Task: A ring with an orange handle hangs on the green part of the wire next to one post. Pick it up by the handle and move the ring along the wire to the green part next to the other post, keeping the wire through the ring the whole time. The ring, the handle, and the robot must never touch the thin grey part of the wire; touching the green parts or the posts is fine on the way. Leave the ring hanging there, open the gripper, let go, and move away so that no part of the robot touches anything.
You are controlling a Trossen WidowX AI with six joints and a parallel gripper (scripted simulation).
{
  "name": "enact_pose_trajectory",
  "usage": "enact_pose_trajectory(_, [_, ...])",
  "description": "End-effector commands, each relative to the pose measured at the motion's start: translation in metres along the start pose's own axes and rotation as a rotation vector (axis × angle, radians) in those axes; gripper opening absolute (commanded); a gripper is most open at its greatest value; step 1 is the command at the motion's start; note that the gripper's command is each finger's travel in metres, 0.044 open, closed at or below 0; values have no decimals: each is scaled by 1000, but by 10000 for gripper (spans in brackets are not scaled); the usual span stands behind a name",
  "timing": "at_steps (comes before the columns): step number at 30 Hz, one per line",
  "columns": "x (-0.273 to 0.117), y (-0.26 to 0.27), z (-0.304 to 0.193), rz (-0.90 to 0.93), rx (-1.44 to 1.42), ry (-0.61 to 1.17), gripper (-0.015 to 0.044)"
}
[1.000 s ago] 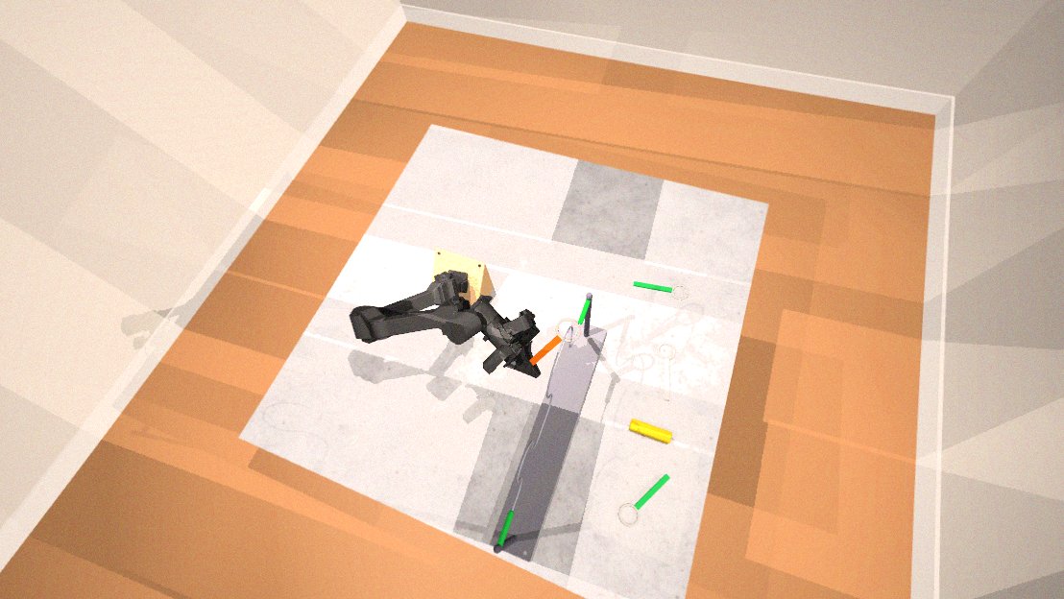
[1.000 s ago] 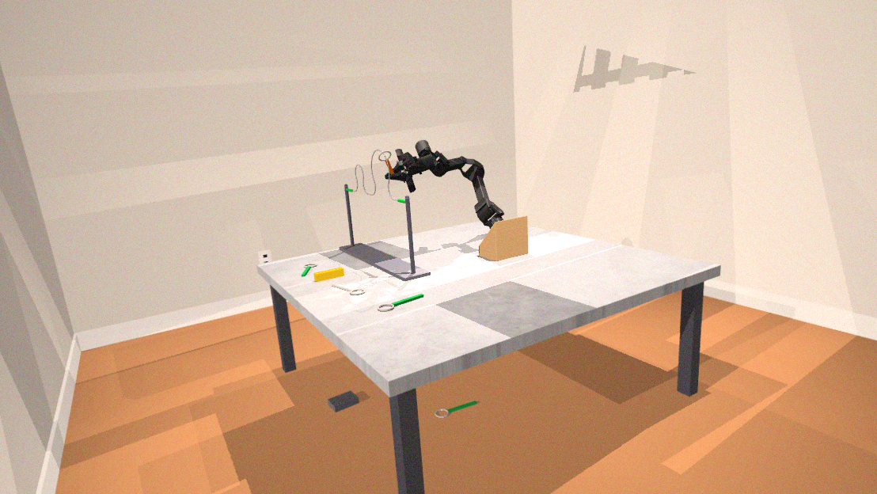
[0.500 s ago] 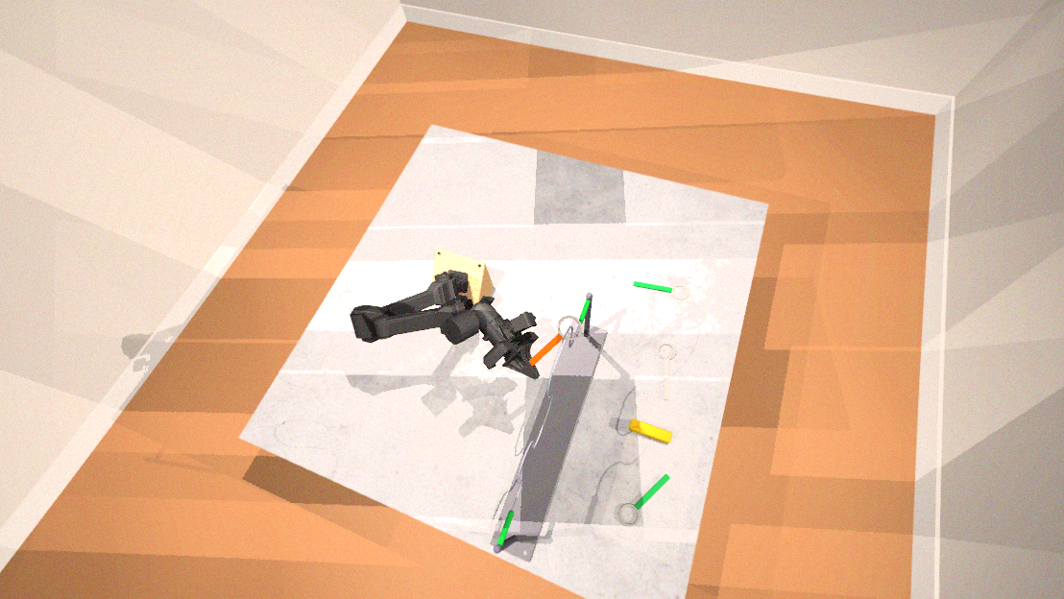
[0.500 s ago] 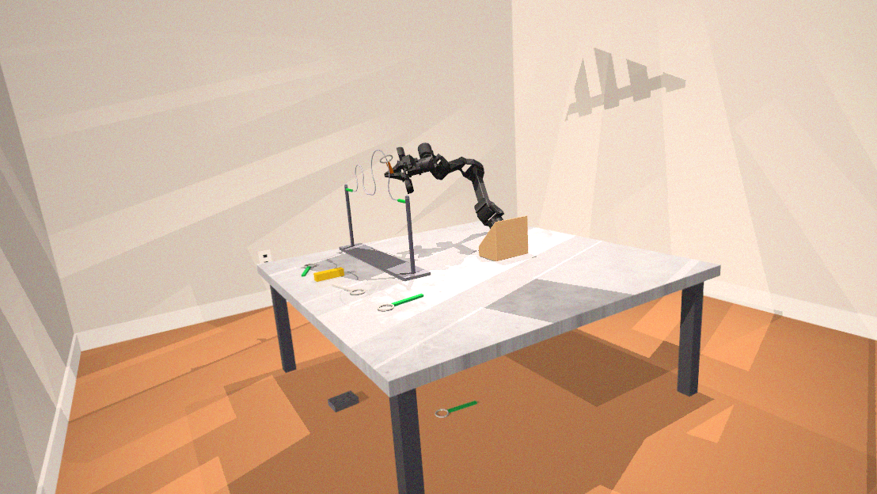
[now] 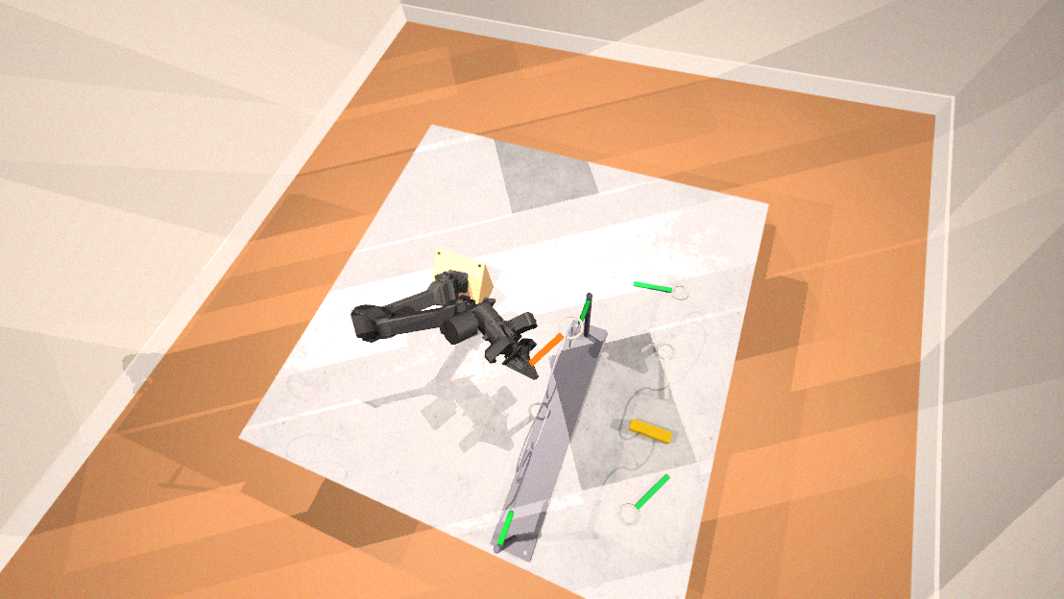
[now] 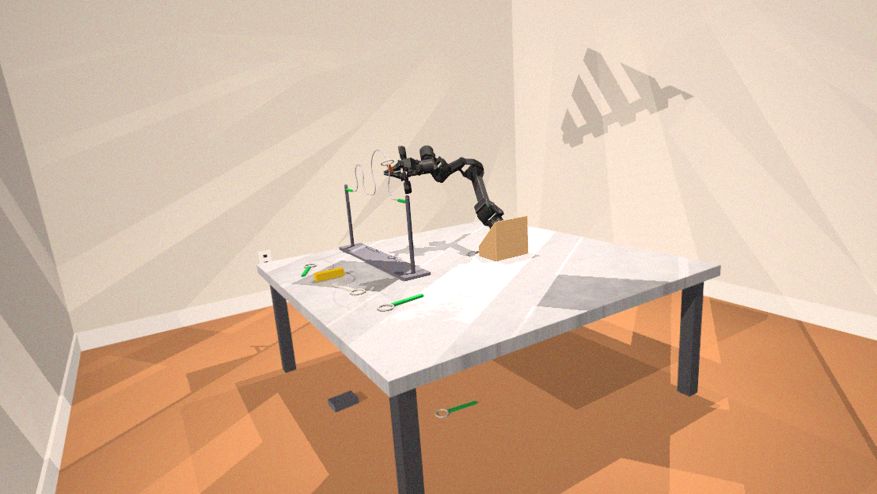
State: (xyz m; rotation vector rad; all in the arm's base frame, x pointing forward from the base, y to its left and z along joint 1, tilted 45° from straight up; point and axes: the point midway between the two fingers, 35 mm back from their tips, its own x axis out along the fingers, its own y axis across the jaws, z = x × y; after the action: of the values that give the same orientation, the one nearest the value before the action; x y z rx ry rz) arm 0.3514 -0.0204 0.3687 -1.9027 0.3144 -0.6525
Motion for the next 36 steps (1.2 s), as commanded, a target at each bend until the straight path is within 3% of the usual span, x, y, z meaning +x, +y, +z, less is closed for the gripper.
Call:
enact_pose_trajectory(1, [0,-1,1,-27,-49,-9,-150])
enact_pose_trajectory(36, [0,-16,4,-239,-433,-57,-150])
